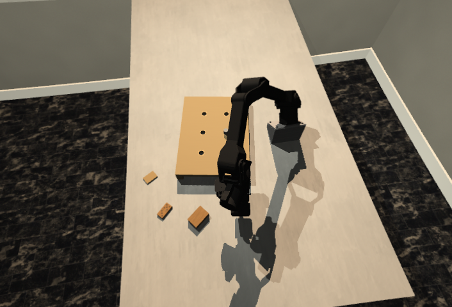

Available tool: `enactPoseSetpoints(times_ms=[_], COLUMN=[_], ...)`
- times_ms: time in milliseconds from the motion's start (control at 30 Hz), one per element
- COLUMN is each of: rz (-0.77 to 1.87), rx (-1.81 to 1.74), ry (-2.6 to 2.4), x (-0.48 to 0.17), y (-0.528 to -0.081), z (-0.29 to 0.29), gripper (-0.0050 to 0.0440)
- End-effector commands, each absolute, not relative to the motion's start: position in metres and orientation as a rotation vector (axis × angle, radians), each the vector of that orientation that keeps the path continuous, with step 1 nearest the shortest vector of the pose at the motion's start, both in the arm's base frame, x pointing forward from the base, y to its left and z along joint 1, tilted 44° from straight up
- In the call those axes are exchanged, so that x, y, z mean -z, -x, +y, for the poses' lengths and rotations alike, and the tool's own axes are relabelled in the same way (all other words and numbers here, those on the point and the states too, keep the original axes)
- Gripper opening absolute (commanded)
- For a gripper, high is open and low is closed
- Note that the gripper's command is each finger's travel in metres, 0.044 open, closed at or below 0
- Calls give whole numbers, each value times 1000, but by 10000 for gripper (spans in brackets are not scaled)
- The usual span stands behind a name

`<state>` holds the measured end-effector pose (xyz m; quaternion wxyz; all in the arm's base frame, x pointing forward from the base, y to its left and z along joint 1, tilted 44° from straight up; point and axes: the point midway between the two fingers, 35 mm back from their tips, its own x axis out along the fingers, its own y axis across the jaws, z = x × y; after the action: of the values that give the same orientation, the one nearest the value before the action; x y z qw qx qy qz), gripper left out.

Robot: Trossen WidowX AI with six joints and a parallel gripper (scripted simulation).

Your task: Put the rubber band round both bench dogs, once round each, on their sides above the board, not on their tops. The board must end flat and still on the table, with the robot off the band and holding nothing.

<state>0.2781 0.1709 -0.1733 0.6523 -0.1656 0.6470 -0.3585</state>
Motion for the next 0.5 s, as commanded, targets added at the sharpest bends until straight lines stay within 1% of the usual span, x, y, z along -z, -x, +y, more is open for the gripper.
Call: enactPoseSetpoints(times_ms=[0, 267, 467], rz=[1453, 1457, 1445], rx=[805, 809, 797], ry=[368, 375, 359], x=[171, 206, 204], y=[-286, -279, -284], z=[172, 138, 141], gripper=[80, 80, 80])
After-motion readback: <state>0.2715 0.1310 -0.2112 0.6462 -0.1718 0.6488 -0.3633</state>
